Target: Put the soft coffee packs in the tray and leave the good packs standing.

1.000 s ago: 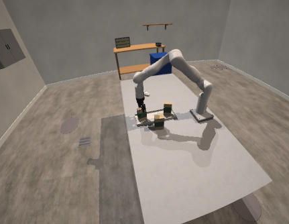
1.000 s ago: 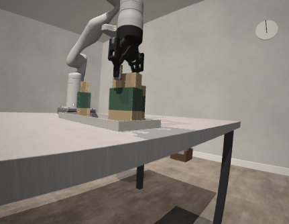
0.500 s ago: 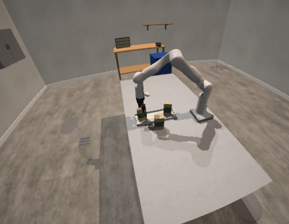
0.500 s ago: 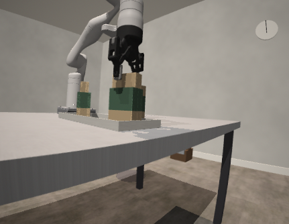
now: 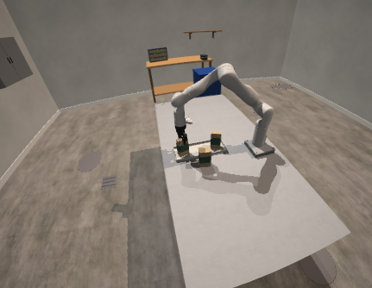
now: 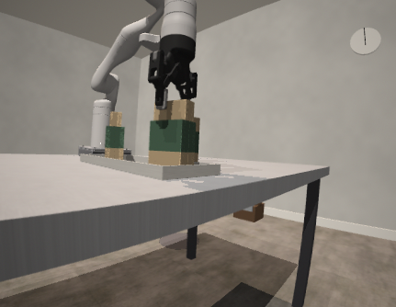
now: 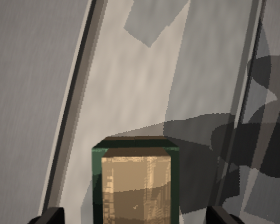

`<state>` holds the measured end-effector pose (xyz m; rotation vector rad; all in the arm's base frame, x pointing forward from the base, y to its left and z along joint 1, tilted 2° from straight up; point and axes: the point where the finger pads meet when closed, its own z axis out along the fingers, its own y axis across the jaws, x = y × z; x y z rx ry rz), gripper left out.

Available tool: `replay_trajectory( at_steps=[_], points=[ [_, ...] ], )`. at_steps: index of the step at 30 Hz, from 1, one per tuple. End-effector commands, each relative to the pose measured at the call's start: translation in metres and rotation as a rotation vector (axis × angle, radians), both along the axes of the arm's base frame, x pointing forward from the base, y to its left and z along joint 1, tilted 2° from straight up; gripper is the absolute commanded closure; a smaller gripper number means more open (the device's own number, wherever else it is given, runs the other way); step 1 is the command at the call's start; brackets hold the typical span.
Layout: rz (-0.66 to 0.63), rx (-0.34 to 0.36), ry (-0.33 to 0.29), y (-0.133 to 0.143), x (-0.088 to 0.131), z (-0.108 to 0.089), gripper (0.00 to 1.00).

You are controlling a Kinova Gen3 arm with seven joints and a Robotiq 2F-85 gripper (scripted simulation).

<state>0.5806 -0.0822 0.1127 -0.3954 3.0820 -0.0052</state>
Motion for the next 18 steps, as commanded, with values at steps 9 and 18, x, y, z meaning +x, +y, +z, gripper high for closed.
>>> replay_trajectory(
  at_steps=[9,18],
  points=[
    [0.000,0.000,-0.003,0.000,0.000,0.031,0.15],
    [0.000,0.000,-0.003,0.000,0.000,0.031,0.15]
  ],
)
